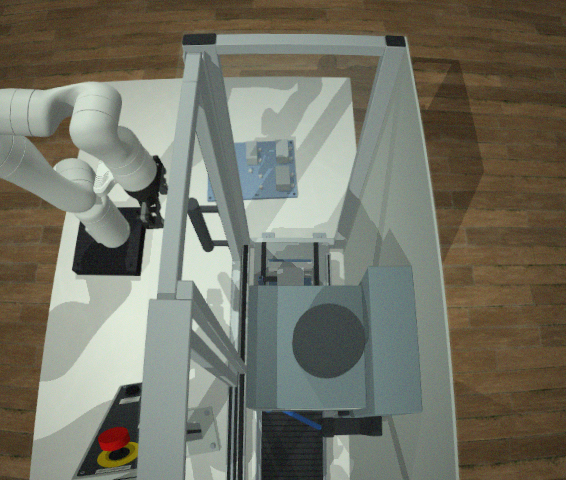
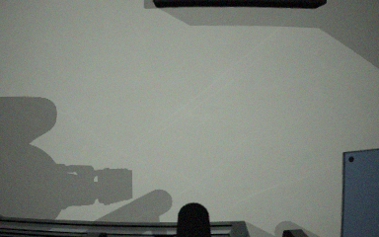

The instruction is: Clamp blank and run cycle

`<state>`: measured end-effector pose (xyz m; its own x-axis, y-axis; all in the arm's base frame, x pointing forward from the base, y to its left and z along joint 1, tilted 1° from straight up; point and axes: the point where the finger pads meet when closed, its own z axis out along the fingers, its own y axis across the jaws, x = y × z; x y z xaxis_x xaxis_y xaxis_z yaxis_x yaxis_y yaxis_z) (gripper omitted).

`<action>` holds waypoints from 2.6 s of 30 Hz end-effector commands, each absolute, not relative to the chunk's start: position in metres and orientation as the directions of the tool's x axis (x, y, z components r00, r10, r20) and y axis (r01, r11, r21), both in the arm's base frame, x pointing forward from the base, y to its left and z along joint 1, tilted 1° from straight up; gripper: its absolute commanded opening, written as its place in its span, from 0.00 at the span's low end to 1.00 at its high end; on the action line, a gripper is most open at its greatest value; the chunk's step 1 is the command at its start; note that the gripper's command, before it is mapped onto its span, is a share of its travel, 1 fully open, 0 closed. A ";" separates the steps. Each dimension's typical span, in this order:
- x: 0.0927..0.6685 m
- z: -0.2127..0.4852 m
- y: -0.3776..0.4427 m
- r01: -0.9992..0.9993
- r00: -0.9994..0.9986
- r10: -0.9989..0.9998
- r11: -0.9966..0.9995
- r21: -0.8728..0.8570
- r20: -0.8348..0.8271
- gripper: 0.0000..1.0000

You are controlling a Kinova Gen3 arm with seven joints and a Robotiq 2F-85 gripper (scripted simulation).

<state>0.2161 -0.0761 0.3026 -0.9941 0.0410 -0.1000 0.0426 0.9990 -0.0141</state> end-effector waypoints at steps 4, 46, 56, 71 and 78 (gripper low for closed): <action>0.216 0.303 -0.076 0.043 -0.994 0.041 0.999 -0.014 -0.101 0.80; 0.199 0.400 -0.074 0.043 -0.999 0.043 0.999 -0.014 0.004 0.80; 0.199 0.400 -0.074 0.043 -0.999 0.043 0.999 -0.014 0.004 0.80; 0.199 0.400 -0.074 0.043 -0.999 0.043 0.999 -0.014 0.004 0.10; 0.199 0.400 -0.074 0.043 -0.999 0.043 0.999 -0.014 0.004 0.10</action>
